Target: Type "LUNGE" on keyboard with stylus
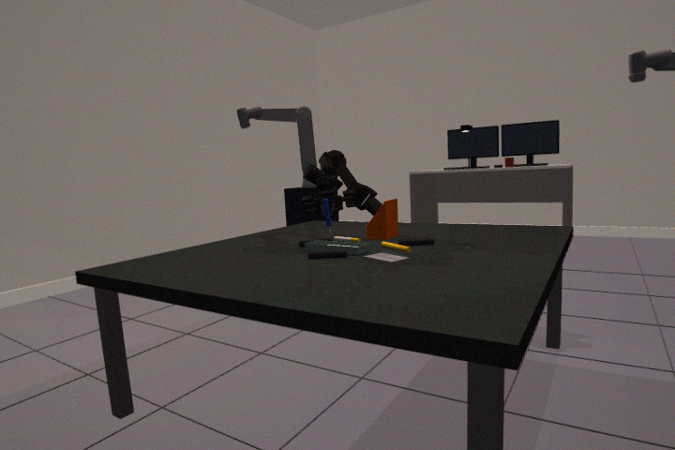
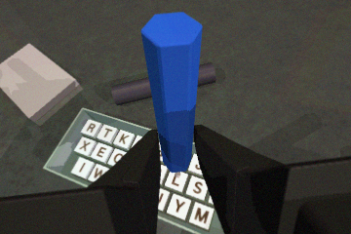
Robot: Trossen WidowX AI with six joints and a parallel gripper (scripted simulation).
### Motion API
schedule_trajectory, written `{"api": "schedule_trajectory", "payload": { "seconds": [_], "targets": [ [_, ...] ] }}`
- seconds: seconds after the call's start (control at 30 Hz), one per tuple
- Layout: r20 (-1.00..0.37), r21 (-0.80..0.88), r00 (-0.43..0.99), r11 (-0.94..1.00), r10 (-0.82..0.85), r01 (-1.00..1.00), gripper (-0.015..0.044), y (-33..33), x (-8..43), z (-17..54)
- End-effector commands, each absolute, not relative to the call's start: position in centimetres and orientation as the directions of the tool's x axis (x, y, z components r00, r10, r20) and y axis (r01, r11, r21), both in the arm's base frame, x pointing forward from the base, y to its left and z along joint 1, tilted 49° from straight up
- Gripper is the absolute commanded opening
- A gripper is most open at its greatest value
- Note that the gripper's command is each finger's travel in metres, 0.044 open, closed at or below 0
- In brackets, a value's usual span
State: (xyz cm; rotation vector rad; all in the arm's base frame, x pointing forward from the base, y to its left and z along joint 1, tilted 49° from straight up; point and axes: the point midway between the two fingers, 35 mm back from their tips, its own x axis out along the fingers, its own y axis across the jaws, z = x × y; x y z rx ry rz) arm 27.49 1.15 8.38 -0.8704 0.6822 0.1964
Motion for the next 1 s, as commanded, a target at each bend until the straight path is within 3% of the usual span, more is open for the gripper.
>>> {"api": "schedule_trajectory", "payload": {
  "seconds": [0.0,0.97],
  "targets": [
    [-0.575,-0.691,0.816,0.563,-0.05,-0.453,0.0,2.3,27.0,8.1],
    [-0.573,-0.695,0.818,0.559,-0.048,-0.453,0.0,-0.3,27.4,5.8]
  ]
}}
